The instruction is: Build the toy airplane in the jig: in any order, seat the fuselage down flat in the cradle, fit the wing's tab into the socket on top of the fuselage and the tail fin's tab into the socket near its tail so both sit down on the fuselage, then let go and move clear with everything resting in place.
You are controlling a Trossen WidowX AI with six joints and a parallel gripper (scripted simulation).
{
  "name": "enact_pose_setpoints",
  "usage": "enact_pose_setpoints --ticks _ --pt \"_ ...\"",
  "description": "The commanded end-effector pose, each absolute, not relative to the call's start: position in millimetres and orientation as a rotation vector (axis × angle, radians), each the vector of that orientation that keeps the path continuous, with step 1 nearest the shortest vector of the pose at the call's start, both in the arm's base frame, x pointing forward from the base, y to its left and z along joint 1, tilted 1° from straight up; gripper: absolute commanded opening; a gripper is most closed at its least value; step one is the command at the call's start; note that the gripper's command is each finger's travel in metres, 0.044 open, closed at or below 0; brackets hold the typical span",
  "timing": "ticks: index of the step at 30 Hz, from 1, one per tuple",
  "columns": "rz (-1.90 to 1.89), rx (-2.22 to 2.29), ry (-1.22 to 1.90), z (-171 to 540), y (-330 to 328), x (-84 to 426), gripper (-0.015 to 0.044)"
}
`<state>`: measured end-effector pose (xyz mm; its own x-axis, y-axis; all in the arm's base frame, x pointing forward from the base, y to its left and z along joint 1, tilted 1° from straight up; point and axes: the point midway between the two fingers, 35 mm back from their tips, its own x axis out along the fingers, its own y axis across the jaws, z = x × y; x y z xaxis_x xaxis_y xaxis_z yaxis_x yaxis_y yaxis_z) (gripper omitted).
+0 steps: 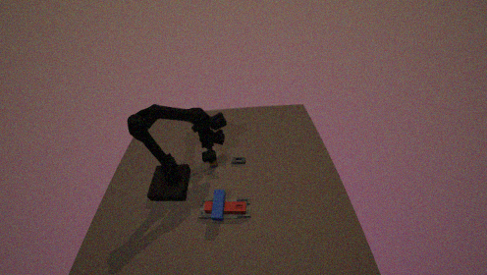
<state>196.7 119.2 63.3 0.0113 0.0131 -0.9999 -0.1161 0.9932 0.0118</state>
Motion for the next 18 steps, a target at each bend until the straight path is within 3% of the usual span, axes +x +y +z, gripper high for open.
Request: enact_pose_setpoints --ticks 1,18 --pt "0.099 -0.079 1.569 57.0 119.3 194.8 0.0440" --pt "0.099 -0.079 1.569 30.5 120.4 196.0 0.0440"
